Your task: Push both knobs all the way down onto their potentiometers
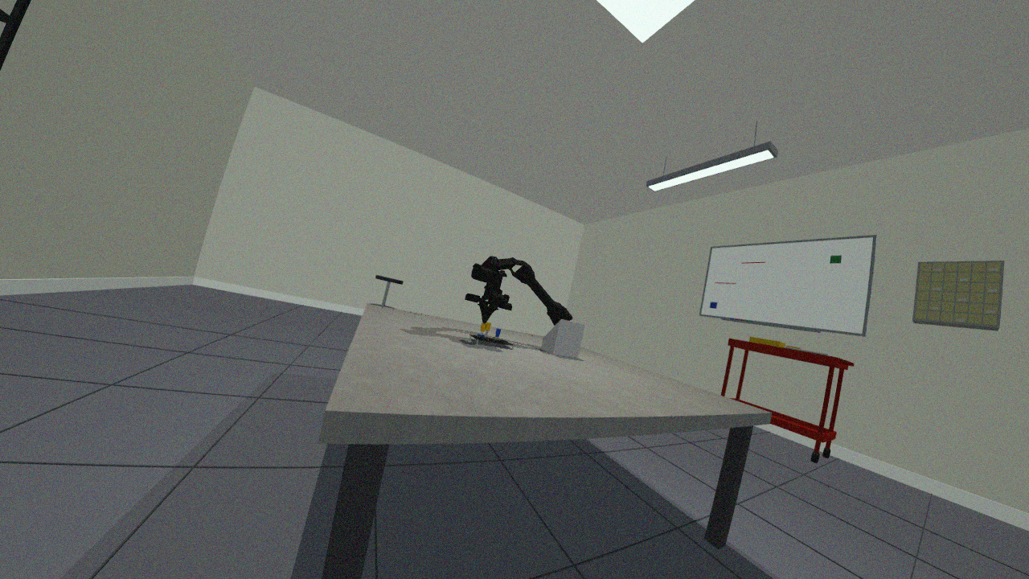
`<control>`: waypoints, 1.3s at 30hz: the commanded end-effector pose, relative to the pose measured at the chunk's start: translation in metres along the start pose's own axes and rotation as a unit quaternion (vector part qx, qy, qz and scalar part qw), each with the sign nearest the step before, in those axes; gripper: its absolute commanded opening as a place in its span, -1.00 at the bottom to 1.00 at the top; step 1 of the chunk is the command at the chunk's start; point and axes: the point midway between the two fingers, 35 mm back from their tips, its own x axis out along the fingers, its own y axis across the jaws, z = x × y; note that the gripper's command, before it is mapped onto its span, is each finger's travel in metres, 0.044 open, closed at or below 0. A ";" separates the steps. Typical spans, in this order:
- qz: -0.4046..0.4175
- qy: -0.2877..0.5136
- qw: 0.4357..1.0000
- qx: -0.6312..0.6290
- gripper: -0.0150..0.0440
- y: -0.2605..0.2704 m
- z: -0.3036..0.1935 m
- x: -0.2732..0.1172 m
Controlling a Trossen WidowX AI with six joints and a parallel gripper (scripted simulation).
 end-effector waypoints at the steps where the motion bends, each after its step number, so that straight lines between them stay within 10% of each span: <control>1: 0.005 0.001 1.000 0.005 -0.49 0.000 -0.002 0.008; 39: 0.005 0.001 1.000 0.005 -0.49 0.000 -0.003 0.015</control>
